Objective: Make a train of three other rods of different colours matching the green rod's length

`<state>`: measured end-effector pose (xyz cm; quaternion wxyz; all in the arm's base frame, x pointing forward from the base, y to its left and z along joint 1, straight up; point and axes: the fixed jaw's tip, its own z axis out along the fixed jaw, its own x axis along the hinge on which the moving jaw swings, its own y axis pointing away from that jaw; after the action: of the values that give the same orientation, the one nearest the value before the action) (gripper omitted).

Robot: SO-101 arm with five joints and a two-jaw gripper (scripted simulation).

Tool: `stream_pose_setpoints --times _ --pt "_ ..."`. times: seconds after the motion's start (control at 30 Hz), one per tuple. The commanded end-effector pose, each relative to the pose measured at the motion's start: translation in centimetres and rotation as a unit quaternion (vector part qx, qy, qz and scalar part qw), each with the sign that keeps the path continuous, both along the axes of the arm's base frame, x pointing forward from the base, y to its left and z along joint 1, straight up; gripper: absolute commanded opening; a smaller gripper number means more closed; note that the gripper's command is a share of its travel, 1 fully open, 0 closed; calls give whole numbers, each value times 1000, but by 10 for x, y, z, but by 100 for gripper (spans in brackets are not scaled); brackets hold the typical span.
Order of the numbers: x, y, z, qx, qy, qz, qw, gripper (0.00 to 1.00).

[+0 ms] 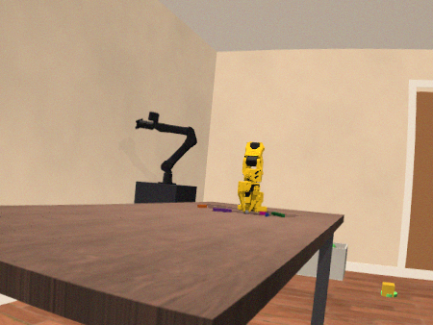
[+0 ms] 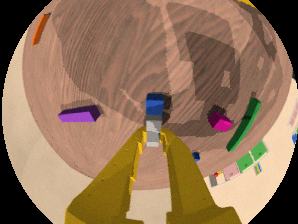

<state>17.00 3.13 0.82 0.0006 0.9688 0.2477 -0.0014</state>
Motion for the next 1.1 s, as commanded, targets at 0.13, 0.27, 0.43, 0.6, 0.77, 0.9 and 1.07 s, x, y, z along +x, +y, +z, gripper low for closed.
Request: stream_pose_setpoints --times 0.13,0.27,0.43,0.6,0.77,0.9,1.07 --pt "9 3 8 8 -29 0 1000 0" --pt "9 3 8 8 -29 0 1000 1" --pt "9 3 8 8 -29 0 1000 4" --pt "9 3 8 8 -29 0 1000 6" --pt "9 3 8 8 -29 0 1000 6" --pt "9 3 8 8 -29 0 1000 6" --pt "9 3 8 8 -29 0 1000 9"
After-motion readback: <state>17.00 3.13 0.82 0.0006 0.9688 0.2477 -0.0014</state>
